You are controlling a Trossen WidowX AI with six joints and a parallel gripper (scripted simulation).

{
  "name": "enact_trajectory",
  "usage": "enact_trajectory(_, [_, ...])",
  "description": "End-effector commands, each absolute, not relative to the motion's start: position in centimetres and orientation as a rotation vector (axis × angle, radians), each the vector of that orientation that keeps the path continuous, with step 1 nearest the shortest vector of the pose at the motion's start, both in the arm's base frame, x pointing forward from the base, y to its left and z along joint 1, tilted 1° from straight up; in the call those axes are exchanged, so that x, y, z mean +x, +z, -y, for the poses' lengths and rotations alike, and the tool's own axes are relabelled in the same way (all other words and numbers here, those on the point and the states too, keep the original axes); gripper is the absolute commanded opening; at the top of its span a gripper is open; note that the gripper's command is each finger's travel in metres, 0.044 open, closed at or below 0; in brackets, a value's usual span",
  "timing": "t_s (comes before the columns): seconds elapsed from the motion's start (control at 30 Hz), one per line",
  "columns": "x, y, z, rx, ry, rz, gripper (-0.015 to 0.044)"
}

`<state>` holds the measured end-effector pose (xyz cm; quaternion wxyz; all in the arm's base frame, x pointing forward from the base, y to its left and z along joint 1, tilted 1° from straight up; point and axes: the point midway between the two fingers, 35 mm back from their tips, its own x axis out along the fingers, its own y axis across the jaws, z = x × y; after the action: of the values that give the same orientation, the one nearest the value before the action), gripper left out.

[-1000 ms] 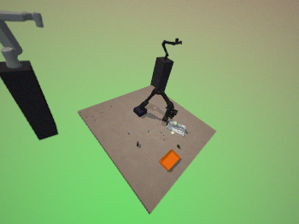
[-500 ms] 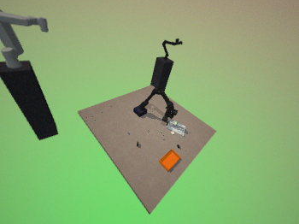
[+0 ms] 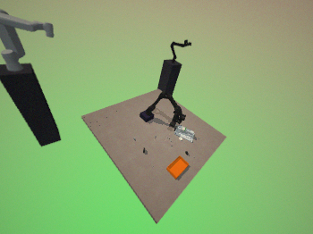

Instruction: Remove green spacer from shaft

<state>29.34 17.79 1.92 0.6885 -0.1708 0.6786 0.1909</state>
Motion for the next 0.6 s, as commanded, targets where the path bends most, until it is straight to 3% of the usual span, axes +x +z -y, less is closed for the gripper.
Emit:
enact_trajectory(0.0, [29.21,1.93,-17.69,-0.385,0.425,-1.522,0.0000])
enact_trajectory(0.57, [29.08,1.92,-17.62,-0.385,0.425,-1.522,0.0000])
